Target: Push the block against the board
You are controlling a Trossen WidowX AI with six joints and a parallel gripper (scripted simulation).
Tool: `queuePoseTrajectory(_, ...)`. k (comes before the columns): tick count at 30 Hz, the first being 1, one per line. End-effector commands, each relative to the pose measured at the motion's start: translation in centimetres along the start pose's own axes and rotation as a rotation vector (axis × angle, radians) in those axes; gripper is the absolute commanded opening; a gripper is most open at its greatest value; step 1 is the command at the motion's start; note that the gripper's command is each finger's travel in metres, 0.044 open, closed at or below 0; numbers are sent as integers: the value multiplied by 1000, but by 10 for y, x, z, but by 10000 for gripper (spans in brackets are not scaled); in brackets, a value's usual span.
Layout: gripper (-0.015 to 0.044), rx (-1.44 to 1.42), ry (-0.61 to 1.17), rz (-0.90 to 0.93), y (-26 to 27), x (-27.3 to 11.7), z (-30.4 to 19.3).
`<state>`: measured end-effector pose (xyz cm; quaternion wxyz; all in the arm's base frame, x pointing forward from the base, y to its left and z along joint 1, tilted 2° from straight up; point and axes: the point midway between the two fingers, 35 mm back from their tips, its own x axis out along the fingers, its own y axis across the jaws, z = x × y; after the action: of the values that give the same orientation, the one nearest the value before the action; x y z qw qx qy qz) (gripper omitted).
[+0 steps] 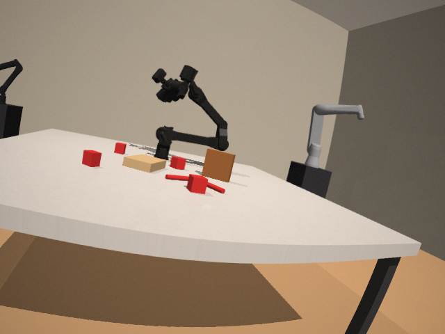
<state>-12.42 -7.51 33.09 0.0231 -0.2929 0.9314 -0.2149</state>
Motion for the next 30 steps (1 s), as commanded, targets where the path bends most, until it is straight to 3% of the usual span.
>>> queuePoseTrajectory(1,374,0,0,0,0,0,0)
queuePoseTrajectory(15,6,191,-164,-202,-52,6,22)
queuePoseTrajectory(30,0,461,-506,-375,-115,-13,53)
